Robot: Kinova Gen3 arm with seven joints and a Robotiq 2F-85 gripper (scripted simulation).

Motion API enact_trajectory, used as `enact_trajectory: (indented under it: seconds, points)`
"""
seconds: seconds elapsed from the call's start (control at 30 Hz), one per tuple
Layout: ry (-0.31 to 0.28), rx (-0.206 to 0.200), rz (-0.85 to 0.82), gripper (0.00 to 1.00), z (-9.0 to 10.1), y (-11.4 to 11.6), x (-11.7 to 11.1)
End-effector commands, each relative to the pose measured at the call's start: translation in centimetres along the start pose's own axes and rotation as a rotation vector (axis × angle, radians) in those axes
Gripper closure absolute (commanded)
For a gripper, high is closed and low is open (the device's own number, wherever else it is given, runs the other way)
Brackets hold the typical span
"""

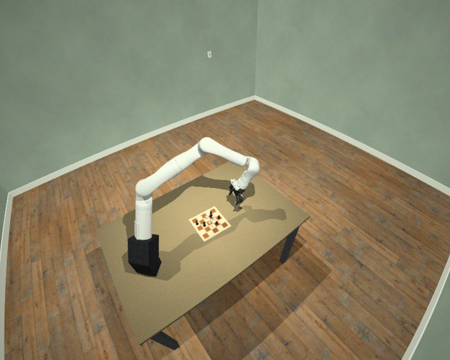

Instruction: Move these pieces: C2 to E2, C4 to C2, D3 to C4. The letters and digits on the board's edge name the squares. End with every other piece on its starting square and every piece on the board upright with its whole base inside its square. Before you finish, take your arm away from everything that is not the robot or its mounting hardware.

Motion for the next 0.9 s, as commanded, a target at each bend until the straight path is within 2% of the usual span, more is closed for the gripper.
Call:
enact_trajectory:
  seconds: [0.0,0.23,0.3,0.4,0.67,0.8,0.87]
  points:
    - [-0.051,0.020,-0.036,0.00,1.0,-0.2,-1.3]
    - [-0.198,0.056,-0.115,0.00,0.4,-0.8,-3.7]
    - [-0.198,0.056,-0.115,0.00,0.4,-0.8,-3.7]
    - [-0.256,0.056,-0.159,0.00,0.1,-1.3,-5.2]
    - [-0.371,0.017,-0.287,0.00,-1.0,-2.6,-10.3]
    - [-0.404,-0.015,-0.347,0.00,-1.6,-3.1,-13.2]
    - [-0.404,-0.015,-0.347,0.00,-1.6,-3.1,-13.2]
Point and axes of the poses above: the point where the finger pads meet when closed, its own z axis back along the fingers, its own y axis across the jaws, x = y × z, the point moved 2 cm from there along z, back along the fingers, and after that the axes turned 6 degrees about z, right-handed, at the moved point
